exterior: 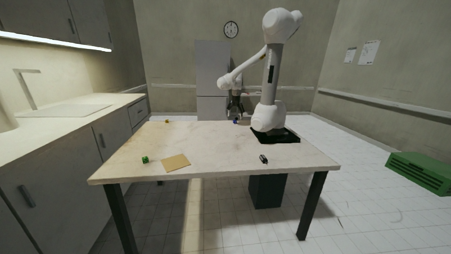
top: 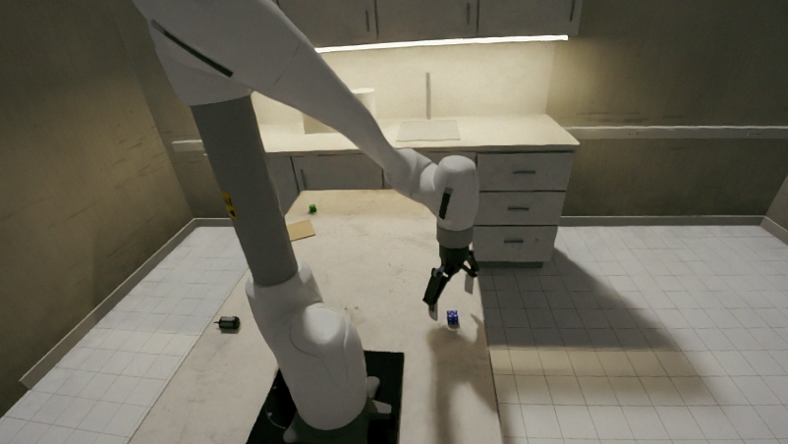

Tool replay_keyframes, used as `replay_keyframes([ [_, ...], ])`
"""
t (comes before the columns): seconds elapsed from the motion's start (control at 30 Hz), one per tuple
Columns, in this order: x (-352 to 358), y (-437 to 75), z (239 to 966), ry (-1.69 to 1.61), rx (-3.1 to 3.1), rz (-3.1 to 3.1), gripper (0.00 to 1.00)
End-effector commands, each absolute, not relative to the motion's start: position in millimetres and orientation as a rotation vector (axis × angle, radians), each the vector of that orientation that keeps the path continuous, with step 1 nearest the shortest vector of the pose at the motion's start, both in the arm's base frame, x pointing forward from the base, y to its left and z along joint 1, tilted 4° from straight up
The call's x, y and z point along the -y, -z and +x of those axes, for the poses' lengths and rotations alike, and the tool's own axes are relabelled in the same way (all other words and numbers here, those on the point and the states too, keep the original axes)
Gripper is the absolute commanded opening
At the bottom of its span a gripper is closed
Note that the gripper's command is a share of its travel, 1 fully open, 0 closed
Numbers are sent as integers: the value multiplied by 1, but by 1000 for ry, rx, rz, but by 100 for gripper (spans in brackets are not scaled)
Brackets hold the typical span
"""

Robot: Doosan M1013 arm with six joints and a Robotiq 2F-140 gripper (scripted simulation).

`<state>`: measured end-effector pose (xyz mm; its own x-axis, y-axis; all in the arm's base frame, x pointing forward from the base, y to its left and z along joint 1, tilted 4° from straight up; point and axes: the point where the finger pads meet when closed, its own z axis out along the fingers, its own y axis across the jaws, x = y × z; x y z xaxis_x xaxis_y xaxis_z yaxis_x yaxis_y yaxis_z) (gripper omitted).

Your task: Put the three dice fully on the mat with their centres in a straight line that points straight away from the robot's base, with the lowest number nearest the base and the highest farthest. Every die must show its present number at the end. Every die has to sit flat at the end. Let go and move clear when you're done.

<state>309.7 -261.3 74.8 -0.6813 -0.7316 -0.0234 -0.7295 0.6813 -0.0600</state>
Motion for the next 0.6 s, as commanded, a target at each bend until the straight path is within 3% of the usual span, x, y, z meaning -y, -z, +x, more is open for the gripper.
replay_keyframes([
  [0.0,257,-75,315,71,-2838,-1234,100],
  [0.57,221,-76,349,71,-2838,-1234,100],
])
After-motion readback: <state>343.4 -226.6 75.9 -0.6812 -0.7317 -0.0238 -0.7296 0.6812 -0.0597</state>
